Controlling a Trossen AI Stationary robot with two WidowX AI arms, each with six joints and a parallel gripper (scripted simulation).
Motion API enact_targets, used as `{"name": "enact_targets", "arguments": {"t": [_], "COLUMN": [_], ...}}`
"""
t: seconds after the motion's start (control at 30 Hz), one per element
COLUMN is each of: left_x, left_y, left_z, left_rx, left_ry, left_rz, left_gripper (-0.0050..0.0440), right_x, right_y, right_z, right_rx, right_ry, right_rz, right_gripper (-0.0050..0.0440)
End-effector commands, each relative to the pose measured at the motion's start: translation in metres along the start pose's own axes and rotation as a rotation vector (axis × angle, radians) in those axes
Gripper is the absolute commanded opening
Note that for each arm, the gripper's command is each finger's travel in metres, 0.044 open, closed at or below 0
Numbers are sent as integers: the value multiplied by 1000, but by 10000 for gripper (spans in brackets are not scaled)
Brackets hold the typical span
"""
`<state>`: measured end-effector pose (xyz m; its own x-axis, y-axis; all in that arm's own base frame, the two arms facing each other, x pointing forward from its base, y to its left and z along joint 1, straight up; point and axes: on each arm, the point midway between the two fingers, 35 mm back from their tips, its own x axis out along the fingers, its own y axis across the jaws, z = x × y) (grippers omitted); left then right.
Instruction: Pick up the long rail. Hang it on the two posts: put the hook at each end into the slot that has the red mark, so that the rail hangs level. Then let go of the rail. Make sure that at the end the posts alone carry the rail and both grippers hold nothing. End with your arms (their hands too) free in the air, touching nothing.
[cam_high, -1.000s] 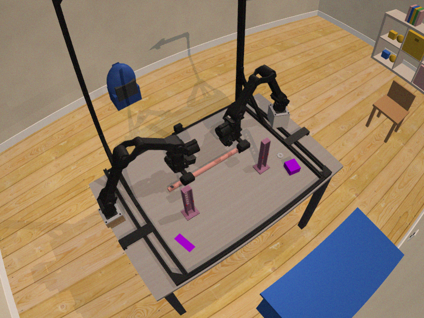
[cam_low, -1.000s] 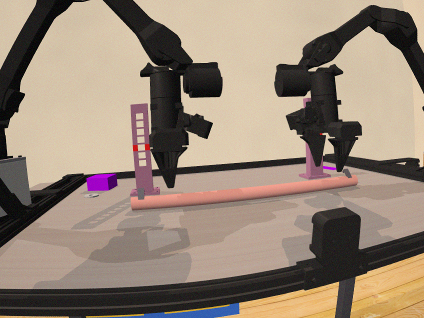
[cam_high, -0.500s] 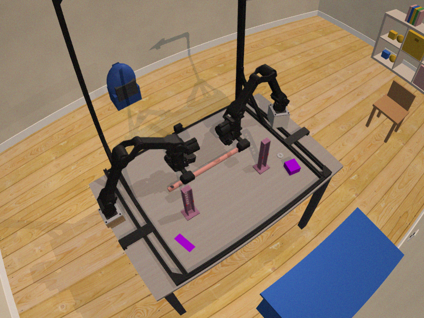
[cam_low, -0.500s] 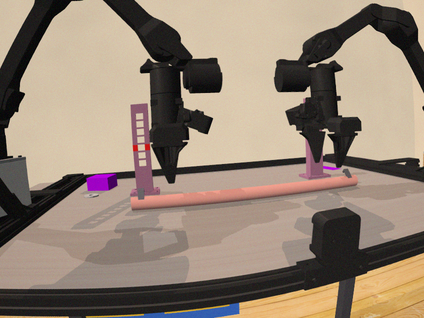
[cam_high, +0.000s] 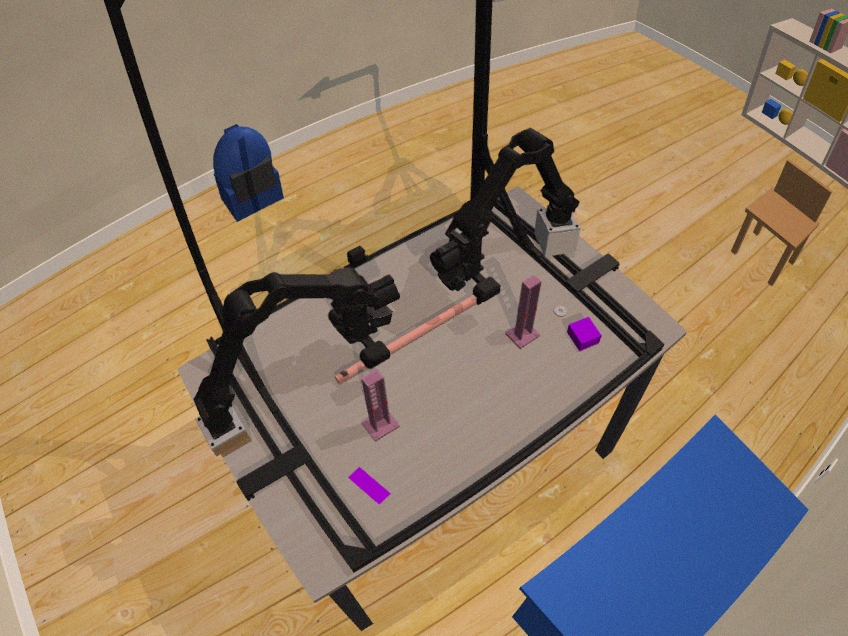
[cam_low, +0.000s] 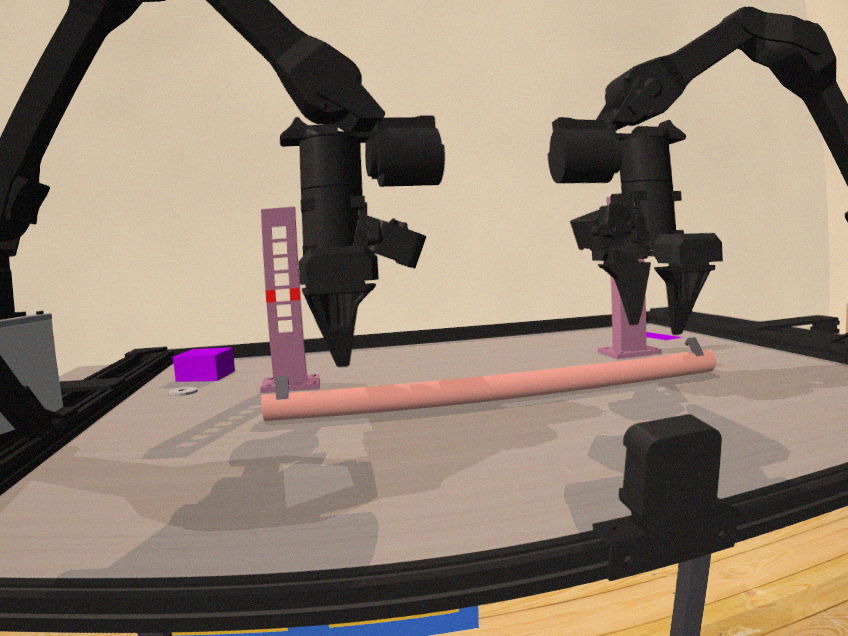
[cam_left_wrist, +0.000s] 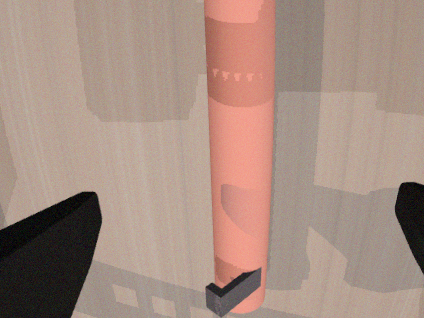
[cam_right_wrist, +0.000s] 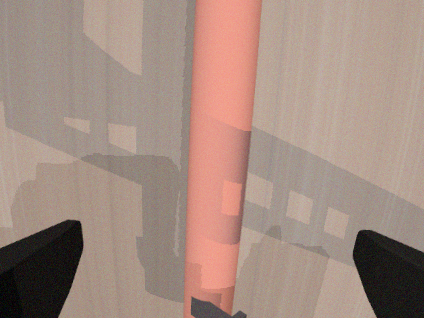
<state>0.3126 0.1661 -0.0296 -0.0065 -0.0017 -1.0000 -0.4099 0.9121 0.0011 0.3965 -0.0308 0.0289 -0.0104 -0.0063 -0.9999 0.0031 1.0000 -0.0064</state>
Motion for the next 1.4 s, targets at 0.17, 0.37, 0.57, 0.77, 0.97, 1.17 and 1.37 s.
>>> {"name": "enact_targets", "arguments": {"t": [0.17, 0.37, 0.57, 0.77, 0.97, 1.17, 1.37], "left_x": [-1, 2, 9, 18, 28, 34, 43], "left_y": [0, 0, 0, 0, 0, 0, 0], "left_z": [0, 1, 1, 2, 2, 2, 2], "left_rx": [0, 0, -1, 0, 0, 0, 0], "left_ry": [-1, -1, -1, -3, -4, -5, -6], "left_rz": [0, 0, -1, -1, -1, -1, -1], "left_gripper": [440, 440, 440, 440, 440, 440, 440], "right_x": [-1, 2, 8, 18, 28, 34, 44], "right_y": [0, 0, 0, 0, 0, 0, 0], "right_z": [0, 1, 1, 2, 2, 2, 2], "right_rx": [0, 0, 0, 0, 0, 0, 0], "right_ry": [-2, -2, -3, -5, -7, -8, -9], "right_rz": [0, 0, 1, 3, 4, 4, 6], "right_gripper": [440, 440, 440, 440, 440, 440, 440]}}
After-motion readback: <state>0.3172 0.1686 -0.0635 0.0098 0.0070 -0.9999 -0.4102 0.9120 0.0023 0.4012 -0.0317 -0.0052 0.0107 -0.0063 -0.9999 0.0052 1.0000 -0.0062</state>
